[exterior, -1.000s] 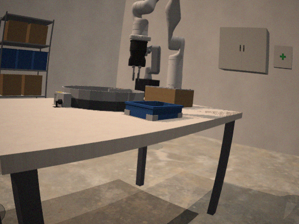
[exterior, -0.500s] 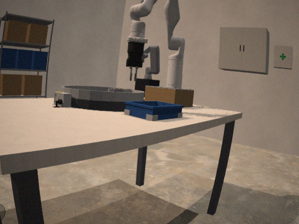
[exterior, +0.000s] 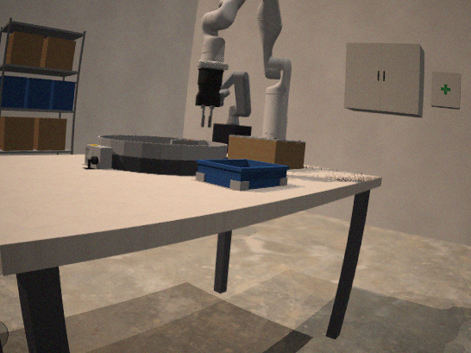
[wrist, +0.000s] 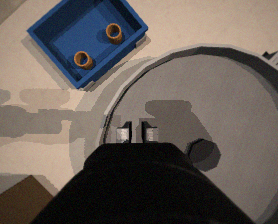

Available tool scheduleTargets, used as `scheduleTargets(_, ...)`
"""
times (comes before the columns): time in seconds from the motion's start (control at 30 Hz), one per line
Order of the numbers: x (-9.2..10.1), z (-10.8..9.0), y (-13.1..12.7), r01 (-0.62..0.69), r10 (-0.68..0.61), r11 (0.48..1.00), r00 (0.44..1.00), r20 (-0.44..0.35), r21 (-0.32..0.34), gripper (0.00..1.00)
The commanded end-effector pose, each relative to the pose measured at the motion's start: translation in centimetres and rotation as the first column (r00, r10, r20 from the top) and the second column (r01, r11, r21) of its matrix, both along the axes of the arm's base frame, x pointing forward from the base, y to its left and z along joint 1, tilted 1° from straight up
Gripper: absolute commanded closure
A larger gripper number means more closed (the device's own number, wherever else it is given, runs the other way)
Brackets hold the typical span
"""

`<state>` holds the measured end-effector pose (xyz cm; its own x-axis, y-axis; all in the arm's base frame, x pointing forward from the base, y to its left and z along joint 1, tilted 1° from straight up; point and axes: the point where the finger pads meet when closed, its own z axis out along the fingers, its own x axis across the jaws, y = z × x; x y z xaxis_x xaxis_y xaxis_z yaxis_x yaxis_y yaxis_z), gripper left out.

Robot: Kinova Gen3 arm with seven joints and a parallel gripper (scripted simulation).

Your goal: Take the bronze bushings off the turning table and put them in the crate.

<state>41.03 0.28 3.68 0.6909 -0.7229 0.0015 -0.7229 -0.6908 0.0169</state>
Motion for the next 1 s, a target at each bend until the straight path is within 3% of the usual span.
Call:
scheduleTargets(0.0, -0.7, 0.3, -1.6, 0.036, -0.036, 0.999, 0.999, 0.002, 0.002, 0.6)
scheduleTargets(0.33, -0.7, 0.3, -1.6, 0.036, -0.036, 0.999, 0.999, 0.002, 0.002, 0.6)
scheduleTargets(0.5, -3.7, 0.3, -6.0, 0.035, -0.035, 0.999, 0.999, 0.001, 0.002, 0.6)
scheduleTargets(0.9, -3.7, 0.3, -6.0, 0.035, -0.035, 0.999, 0.999, 0.001, 0.002, 0.6)
scheduleTargets(0.97, -5.0, 0.3, -7.7, 0.034, -0.034, 0.999, 0.999, 0.001, 0.002, 0.6)
